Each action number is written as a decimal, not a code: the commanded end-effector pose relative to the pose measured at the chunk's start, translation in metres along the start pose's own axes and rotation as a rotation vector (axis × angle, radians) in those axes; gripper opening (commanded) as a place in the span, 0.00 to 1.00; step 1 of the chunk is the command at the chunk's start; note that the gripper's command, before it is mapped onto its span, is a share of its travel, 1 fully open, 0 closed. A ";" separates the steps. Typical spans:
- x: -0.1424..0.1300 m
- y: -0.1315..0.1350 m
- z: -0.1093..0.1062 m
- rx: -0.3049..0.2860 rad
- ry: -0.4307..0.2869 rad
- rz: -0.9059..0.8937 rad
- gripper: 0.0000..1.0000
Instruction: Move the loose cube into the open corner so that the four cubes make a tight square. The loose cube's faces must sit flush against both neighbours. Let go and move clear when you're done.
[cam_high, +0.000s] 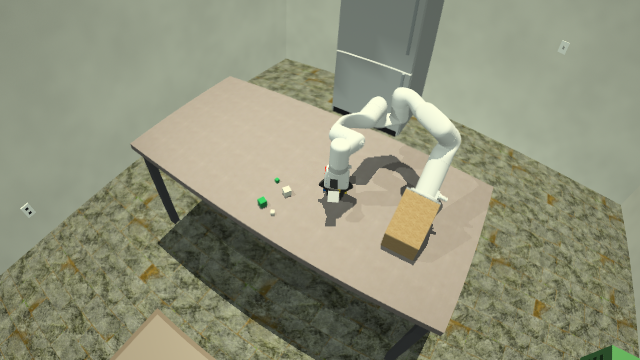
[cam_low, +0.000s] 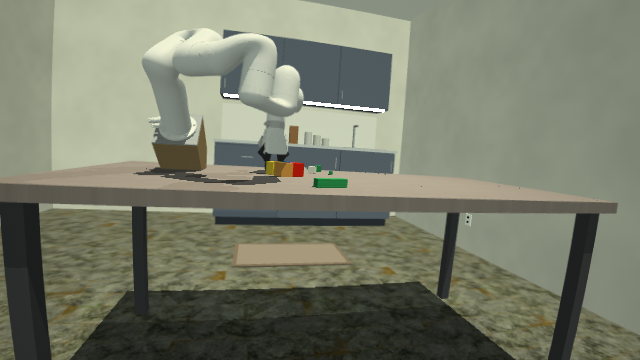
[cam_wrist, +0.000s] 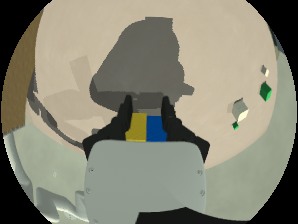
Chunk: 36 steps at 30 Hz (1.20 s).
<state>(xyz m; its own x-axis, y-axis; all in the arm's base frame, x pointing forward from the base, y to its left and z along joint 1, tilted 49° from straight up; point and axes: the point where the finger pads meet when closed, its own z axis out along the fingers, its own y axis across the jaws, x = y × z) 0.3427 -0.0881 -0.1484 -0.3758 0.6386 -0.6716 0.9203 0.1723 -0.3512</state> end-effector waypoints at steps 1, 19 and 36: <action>0.000 0.001 -0.002 -0.004 0.001 0.000 0.49; -0.008 0.001 -0.002 -0.004 0.001 0.000 0.49; -0.009 0.001 -0.002 -0.004 0.001 0.000 0.49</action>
<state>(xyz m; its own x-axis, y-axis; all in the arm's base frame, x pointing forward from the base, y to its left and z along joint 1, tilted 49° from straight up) 0.3461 -0.0940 -0.1423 -0.3758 0.6387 -0.6715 0.9203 0.1722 -0.3512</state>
